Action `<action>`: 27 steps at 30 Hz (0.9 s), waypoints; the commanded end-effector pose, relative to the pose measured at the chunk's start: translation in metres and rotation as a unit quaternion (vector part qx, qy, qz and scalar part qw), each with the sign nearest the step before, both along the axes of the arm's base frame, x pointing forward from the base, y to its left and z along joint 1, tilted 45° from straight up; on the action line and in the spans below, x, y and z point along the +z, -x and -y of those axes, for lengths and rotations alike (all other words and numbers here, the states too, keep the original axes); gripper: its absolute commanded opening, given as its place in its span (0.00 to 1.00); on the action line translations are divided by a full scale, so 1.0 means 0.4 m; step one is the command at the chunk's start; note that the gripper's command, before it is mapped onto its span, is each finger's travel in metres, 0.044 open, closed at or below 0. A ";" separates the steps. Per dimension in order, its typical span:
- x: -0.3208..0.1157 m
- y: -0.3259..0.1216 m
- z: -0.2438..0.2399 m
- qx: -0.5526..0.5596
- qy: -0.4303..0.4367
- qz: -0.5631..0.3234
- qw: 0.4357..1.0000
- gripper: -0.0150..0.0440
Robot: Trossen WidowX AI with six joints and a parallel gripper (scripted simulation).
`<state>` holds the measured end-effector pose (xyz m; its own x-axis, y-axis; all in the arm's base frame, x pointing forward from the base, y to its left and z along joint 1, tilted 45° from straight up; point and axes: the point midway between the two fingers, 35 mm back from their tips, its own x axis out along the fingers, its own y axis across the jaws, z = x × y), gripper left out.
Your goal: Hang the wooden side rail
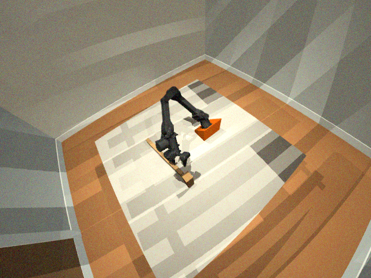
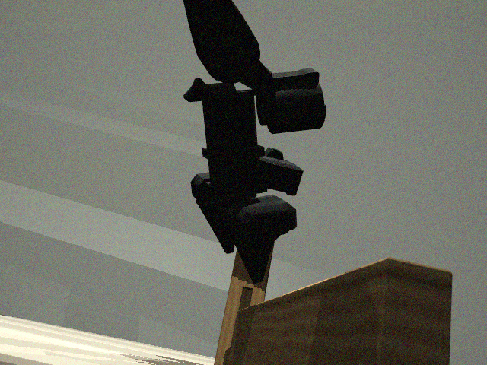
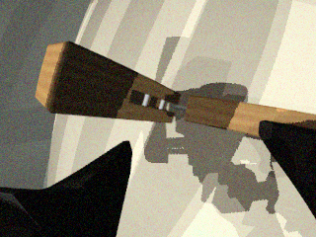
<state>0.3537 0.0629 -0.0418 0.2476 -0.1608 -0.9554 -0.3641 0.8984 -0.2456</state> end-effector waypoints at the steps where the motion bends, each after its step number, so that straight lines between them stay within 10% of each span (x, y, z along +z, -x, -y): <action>1: 0.025 -0.046 0.009 -0.374 0.036 0.039 0.926 1.00; 27: 0.099 -0.086 0.023 -0.738 0.097 0.264 0.613 1.00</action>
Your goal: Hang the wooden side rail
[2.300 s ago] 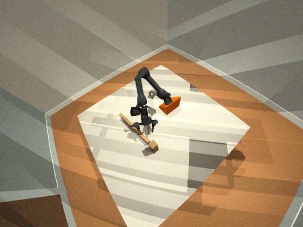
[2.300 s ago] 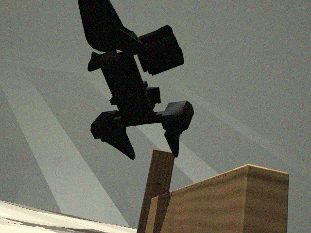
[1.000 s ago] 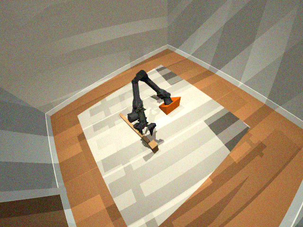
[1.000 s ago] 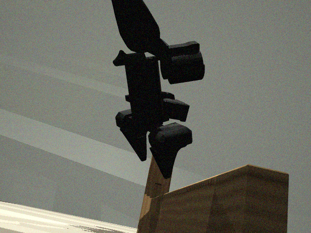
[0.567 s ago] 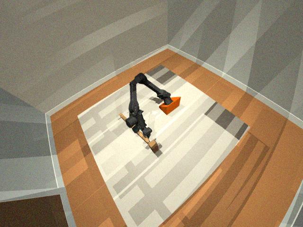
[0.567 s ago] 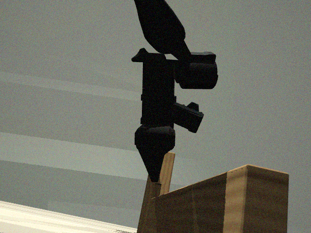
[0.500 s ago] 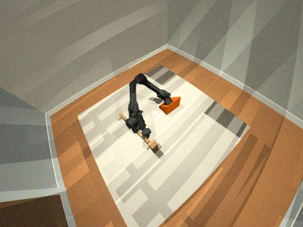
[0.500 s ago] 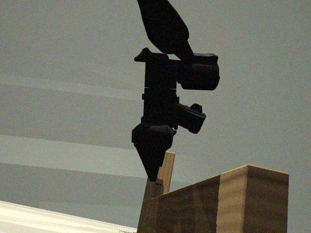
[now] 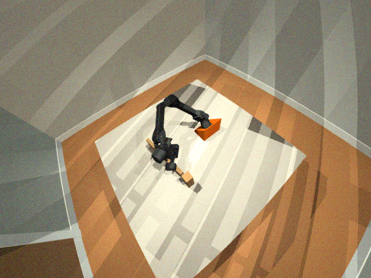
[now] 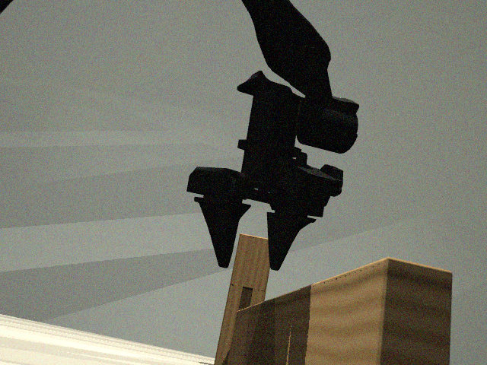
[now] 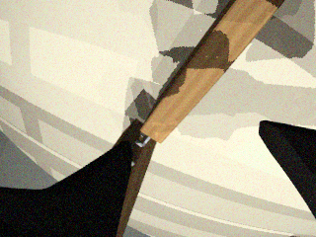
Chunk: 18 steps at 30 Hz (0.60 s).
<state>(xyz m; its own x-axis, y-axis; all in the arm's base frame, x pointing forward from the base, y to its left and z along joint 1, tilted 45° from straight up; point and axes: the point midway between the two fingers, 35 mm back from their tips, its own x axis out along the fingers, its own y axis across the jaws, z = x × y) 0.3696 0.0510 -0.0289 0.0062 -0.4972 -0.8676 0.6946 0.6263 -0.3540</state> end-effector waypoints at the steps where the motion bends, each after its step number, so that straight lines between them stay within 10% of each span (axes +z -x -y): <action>1: 0.070 -0.048 -0.007 -0.284 0.117 0.184 0.934 1.00; 18: 0.073 -0.049 -0.007 -0.303 0.123 0.200 0.923 1.00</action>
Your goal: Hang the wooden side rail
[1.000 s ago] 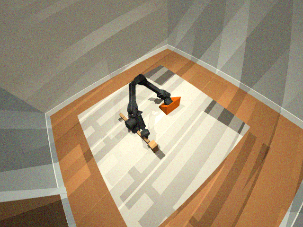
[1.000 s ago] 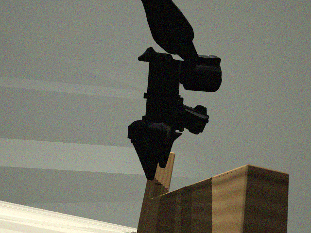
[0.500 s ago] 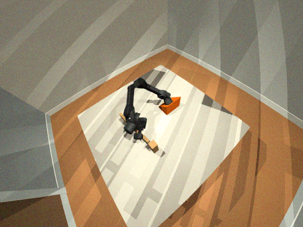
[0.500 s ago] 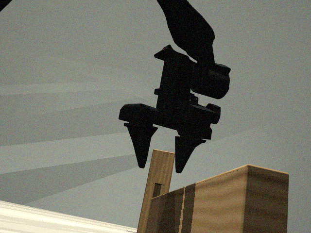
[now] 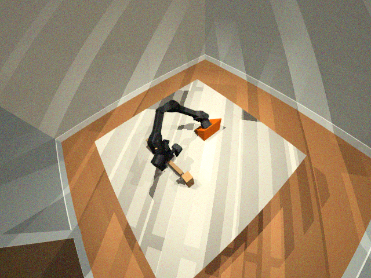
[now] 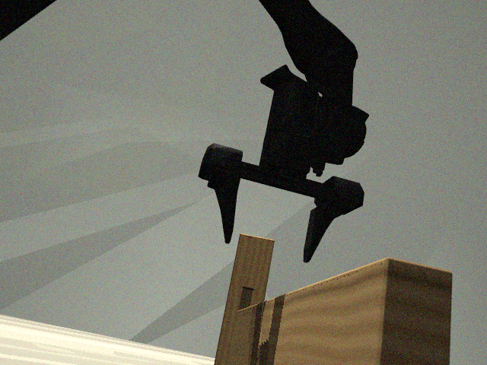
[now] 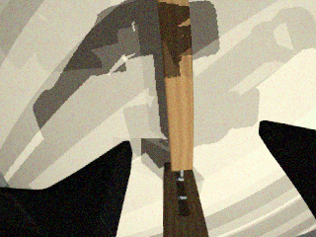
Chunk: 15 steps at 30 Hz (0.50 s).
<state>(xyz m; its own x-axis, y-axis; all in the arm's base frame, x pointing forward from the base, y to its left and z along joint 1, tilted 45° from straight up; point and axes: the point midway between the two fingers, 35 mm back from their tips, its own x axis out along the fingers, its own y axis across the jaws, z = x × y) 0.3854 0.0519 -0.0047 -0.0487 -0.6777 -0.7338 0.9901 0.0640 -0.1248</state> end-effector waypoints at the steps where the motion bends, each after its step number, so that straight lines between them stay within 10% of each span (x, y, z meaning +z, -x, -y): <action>1: 0.013 -0.010 -0.005 -0.024 0.014 0.027 0.999 1.00; 15: -0.050 -0.006 0.057 -0.024 0.015 0.027 0.999 1.00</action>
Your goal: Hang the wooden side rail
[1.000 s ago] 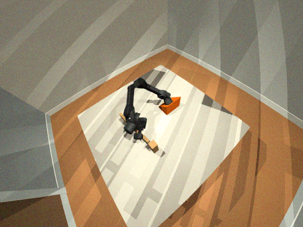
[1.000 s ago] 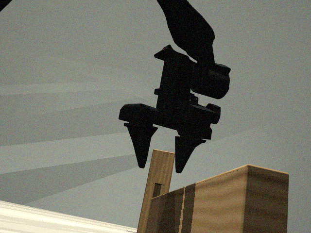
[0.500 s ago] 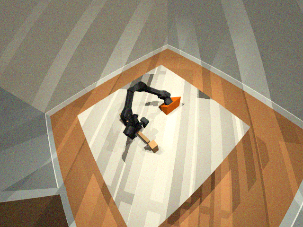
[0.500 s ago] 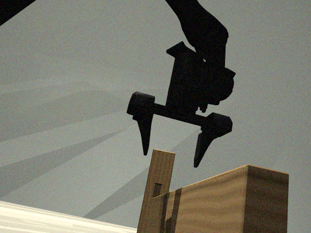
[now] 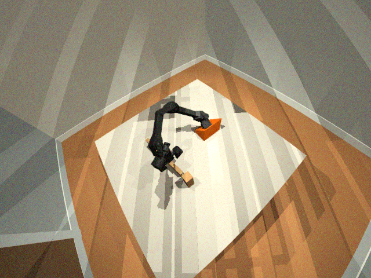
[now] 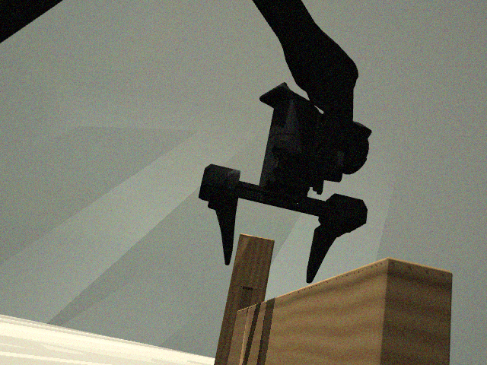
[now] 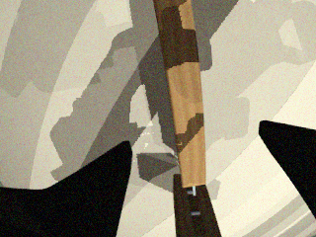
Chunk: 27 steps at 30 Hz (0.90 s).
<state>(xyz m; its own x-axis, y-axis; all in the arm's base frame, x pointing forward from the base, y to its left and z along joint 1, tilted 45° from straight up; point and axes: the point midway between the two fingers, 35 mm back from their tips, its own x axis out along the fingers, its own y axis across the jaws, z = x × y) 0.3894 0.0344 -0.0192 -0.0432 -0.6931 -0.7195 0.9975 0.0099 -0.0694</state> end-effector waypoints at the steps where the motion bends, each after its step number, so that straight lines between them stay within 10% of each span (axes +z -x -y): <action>1: -0.015 0.004 0.016 0.002 0.003 -0.001 1.000 1.00; 27: -0.094 0.005 0.092 0.002 0.003 -0.001 1.000 1.00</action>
